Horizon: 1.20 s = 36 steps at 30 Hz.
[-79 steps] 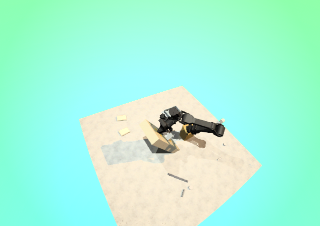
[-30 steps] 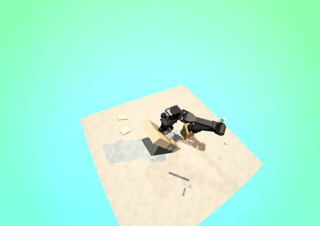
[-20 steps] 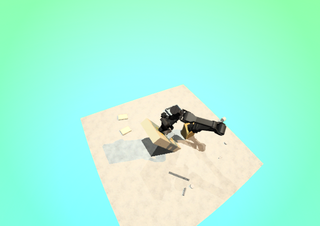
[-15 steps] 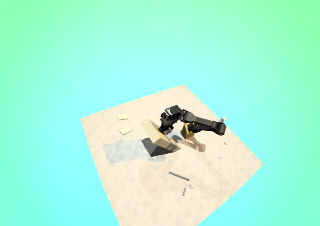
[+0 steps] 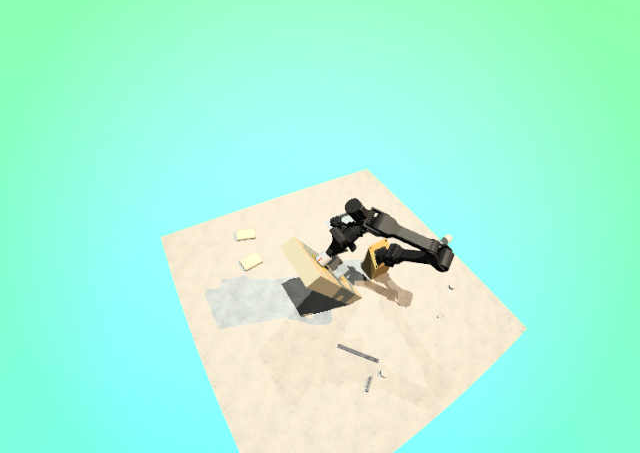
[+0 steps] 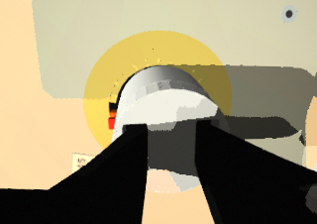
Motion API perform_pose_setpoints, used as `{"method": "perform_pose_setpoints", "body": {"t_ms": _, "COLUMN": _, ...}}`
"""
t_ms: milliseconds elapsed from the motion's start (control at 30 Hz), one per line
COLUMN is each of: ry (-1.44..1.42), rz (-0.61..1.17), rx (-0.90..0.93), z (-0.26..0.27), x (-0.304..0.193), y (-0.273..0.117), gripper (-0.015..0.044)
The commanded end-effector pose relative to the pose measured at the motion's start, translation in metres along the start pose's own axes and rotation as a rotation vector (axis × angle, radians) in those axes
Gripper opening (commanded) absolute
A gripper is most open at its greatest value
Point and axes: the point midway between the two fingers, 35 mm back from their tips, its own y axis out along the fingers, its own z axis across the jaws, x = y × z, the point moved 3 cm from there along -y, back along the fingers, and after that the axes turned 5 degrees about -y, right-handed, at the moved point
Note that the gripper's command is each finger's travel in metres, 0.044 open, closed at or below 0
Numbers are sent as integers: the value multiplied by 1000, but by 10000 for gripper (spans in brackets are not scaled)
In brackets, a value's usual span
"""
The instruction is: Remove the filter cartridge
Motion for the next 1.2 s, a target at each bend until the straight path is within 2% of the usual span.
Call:
{"method": "perform_pose_setpoints", "body": {"t_ms": 0, "ry": -3, "rz": -11, "rx": 4, "z": 0, "x": -1, "y": -22, "gripper": 0}}
{"method": "perform_pose_setpoints", "body": {"t_ms": 333, "ry": -4, "rz": -9, "rx": 7, "z": -2, "x": -3, "y": -27, "gripper": 0}}
{"method": "perform_pose_setpoints", "body": {"t_ms": 1133, "ry": -3, "rz": -9, "rx": 7, "z": -74, "x": -23, "y": -17, "gripper": 0}}
{"method": "perform_pose_setpoints", "body": {"t_ms": 1167, "ry": 11, "rz": -9, "rx": -2, "z": -67, "x": -19, "y": -18, "gripper": 26}}
